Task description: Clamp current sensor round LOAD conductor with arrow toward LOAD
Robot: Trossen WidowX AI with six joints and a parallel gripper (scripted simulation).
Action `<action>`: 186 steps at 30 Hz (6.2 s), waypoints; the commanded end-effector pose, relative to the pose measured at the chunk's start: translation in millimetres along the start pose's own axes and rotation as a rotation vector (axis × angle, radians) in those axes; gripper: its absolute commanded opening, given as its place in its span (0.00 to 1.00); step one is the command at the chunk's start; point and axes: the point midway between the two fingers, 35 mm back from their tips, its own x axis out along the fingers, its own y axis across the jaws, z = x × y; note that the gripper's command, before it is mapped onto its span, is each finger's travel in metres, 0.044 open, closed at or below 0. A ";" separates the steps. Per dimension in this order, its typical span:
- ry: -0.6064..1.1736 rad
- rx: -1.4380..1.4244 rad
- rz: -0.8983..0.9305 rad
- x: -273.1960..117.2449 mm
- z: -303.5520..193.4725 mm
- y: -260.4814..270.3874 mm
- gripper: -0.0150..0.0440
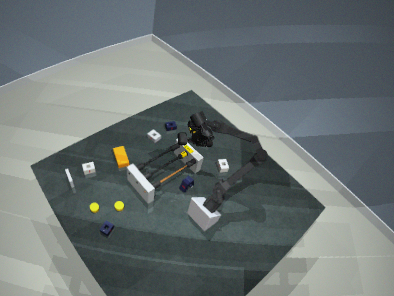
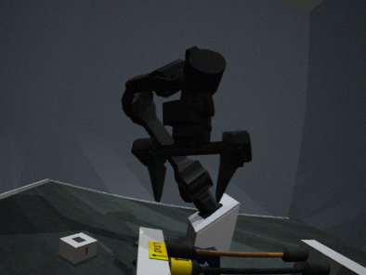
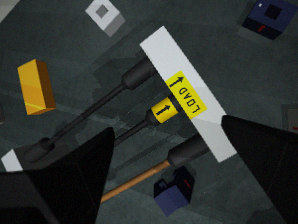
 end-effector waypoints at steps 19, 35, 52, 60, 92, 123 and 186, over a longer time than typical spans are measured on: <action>0.030 -0.108 -0.201 -2.9 1.2 -11.7 1.00; 0.480 -0.597 -0.099 15.9 -143.6 10.7 1.00; 0.480 -0.597 -0.096 31.7 -149.6 8.2 1.00; 0.480 -0.596 -0.096 43.7 -154.8 5.5 1.00; 0.476 -0.587 -0.096 66.8 -164.5 -1.2 0.68; 0.482 -0.597 -0.094 -33.8 -119.6 25.6 0.25; 0.493 -2.047 0.298 29.8 -21.7 82.8 0.25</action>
